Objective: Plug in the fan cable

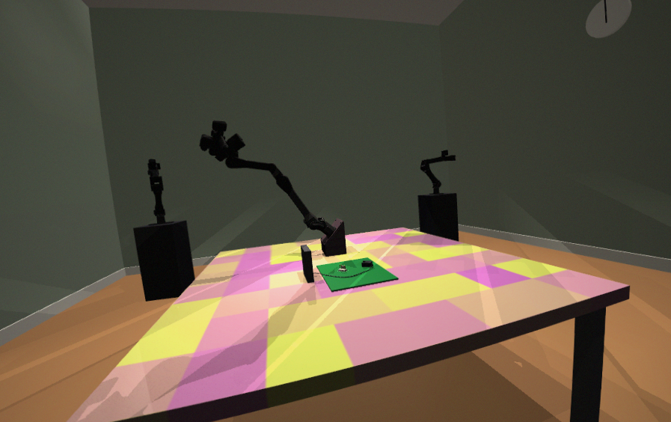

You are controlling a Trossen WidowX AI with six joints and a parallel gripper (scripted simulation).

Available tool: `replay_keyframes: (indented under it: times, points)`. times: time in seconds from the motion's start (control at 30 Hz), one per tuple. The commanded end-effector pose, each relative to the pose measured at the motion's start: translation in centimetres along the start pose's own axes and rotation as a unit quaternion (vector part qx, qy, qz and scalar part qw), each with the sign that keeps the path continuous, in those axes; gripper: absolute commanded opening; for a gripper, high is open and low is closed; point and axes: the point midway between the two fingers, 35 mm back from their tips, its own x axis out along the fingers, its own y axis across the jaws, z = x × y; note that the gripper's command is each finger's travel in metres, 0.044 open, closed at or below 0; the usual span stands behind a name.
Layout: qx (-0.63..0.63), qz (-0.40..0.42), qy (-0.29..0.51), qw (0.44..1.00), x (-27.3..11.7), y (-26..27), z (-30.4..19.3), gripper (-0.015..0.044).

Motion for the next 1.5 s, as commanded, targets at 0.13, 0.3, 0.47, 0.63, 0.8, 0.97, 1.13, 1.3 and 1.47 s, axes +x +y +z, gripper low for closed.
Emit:
replay_keyframes:
  times: [0.13, 0.3, 0.47, 0.63, 0.8, 0.97, 1.13, 1.3, 1.47]
  points:
    - [0.002, 0.002, -0.002, 1.0, 0.0, 0.1, 0.1, 0.0131]
    - [0.039, 0.057, -0.053, 0.996, -1.1, 4.3, 3.4, 0.021]
    - [0.062, 0.131, -0.107, 0.984, -3.5, 9.1, 7.4, 0.021]
    - [0.077, 0.185, -0.161, 0.966, -6.3, 11.9, 10.8, 0.021]
    - [0.092, 0.238, -0.203, 0.945, -9.5, 14.6, 13.8, 0.021]
    - [0.104, 0.3, -0.272, 0.909, -14.5, 16.9, 17.4, 0.021]
    - [0.126, 0.37, -0.325, 0.861, -21.1, 19.1, 21.2, 0.021]
    - [0.144, 0.424, -0.381, 0.809, -27.9, 19.6, 24.2, 0.021]
    - [0.155, 0.487, -0.419, 0.751, -35.1, 19.7, 26.3, 0.021]
